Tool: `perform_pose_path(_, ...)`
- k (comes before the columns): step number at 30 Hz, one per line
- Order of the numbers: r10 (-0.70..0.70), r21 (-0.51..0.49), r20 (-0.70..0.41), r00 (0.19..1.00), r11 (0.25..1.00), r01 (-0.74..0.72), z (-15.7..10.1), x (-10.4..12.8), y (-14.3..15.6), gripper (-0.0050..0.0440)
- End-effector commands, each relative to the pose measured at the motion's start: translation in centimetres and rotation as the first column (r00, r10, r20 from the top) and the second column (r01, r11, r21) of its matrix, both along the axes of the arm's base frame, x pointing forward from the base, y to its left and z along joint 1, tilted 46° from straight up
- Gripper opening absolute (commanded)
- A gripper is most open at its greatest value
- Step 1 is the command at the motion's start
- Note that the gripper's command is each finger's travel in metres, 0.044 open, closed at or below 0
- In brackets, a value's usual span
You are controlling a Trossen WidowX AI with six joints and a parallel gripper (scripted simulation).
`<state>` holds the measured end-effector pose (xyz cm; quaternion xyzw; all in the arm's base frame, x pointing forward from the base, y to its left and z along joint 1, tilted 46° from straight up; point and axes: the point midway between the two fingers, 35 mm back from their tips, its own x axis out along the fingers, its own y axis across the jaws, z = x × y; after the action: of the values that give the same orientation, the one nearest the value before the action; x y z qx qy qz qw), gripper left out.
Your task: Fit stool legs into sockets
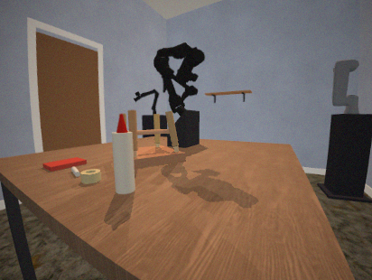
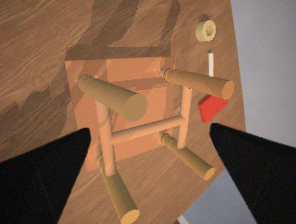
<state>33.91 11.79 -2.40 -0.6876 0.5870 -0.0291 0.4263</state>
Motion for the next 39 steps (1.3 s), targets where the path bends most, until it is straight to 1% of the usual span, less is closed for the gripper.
perform_pose_path(1, 0.021, -0.017, 0.027, 0.999, 1.000, -0.021, 0.5, 0.0, 0.1, 0.0440)
perform_pose_path(6, 0.021, -0.017, 0.027, 0.999, 1.000, -0.021, 0.1, -0.1, -0.2, 0.0440)
perform_pose_path(9, 0.021, -0.017, 0.027, 0.999, 1.000, -0.021, -0.6, -0.2, -1.0, 0.0440)
perform_pose_path(16, 0.017, -0.015, 0.024, 1.000, 1.000, -0.017, -0.7, -0.1, -1.1, 0.0440)
perform_pose_path(39, -0.059, 0.040, -0.043, 0.997, 0.997, 0.061, -2.8, 0.0, -3.5, 0.0440)
